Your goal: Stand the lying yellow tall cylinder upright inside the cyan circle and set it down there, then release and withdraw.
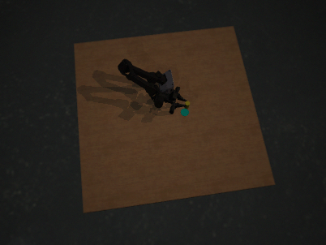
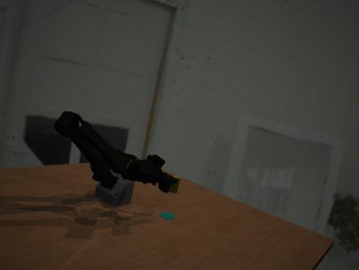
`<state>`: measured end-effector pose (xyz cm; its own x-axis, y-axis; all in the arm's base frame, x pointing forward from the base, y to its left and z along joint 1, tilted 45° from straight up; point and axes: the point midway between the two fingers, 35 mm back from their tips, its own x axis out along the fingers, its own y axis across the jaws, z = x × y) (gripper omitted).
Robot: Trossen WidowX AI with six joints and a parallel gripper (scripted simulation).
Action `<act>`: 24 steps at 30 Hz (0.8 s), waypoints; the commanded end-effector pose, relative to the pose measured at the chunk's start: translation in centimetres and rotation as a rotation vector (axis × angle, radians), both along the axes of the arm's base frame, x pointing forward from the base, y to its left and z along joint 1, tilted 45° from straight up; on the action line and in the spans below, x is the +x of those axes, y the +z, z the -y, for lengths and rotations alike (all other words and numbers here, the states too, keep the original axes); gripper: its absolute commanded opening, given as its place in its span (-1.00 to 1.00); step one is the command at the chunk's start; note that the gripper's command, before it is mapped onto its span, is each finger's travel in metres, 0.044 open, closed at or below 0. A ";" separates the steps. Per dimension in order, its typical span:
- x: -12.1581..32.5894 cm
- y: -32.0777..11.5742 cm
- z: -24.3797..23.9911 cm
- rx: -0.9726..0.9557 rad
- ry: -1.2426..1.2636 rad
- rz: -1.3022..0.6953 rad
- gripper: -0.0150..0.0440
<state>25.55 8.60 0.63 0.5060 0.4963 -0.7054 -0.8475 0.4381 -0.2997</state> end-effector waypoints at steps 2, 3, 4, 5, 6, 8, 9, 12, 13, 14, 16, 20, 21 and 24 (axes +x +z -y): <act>0.0 0.0 -0.1 0.004 0.006 0.003 -0.14; 0.0 0.0 -0.1 0.004 0.006 0.003 -0.14; 0.0 0.0 0.0 0.003 0.006 0.003 -0.14; 0.0 -0.1 0.1 0.002 0.006 0.002 -0.14; 0.0 -0.3 0.3 0.001 0.006 0.001 -0.14; 0.0 -0.8 0.8 -0.002 0.007 -0.001 -0.14; 0.1 -1.0 1.0 -0.003 0.008 -0.001 -0.14; 0.1 -1.7 1.7 -0.006 0.009 -0.004 -0.14; 0.0 -2.0 1.9 -0.007 0.009 -0.004 -0.14; 0.0 -2.2 2.2 -0.008 0.009 -0.005 -0.14; 0.0 -2.7 2.6 -0.009 0.009 -0.006 -0.14; -0.2 -3.6 3.5 -0.009 0.010 -0.007 -0.14; -0.2 -3.8 3.8 -0.009 0.010 -0.007 -0.14; -0.4 -4.4 4.4 -0.008 0.010 -0.007 -0.14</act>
